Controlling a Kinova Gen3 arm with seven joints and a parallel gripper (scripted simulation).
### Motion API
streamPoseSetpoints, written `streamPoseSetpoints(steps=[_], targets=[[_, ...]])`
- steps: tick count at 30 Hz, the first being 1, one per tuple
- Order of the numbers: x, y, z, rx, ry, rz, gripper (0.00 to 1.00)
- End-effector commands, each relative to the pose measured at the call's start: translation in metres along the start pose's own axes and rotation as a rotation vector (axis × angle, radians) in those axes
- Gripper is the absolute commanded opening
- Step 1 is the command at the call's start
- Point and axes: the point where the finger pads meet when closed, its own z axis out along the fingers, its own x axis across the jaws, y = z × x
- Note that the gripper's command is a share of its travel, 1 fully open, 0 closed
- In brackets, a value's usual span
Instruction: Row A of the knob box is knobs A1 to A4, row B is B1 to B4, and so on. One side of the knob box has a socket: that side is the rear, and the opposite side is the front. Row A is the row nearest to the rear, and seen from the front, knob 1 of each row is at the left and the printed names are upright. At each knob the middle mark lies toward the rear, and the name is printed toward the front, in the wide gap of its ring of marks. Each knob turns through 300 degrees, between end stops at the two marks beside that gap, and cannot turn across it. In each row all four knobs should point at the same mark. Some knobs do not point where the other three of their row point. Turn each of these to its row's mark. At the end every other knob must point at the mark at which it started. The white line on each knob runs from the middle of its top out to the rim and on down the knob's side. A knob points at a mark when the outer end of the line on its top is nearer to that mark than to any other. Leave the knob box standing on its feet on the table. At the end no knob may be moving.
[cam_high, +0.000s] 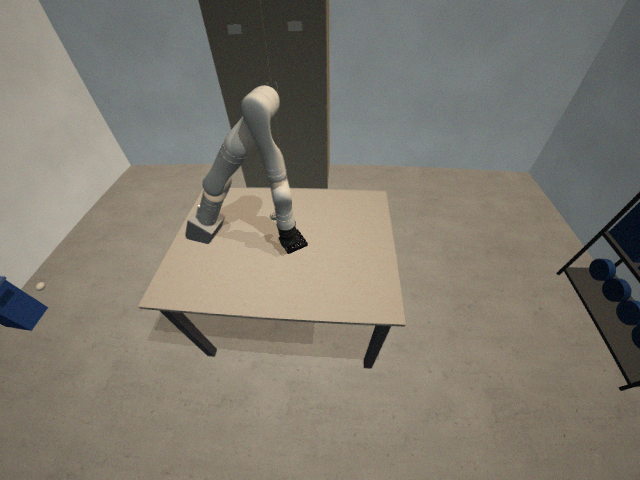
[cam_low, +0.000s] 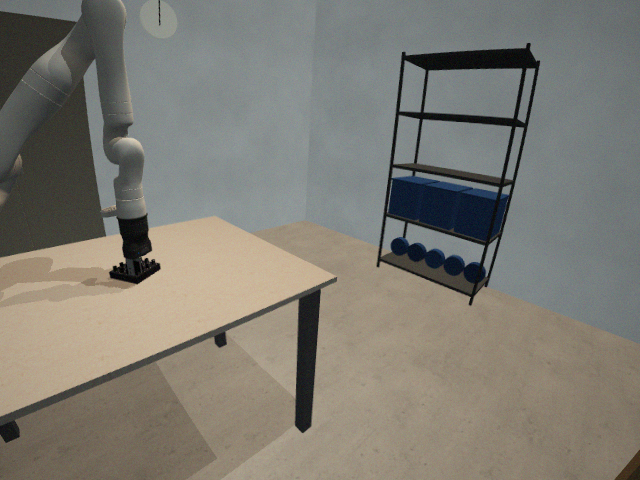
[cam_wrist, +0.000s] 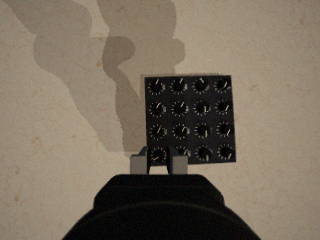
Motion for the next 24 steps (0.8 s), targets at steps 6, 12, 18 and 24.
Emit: streamPoseSetpoints(steps=[6, 12, 18, 24], targets=[[0.000, 0.000, 0.000, -0.001, 0.001, 0.000, 0.46], [0.000, 0.000, -0.002, -0.001, 0.001, 0.000, 0.46], [0.000, 0.000, -0.008, -0.001, 0.001, 0.000, 0.46], [0.000, 0.000, -0.021, -0.001, 0.001, 0.000, 0.46]])
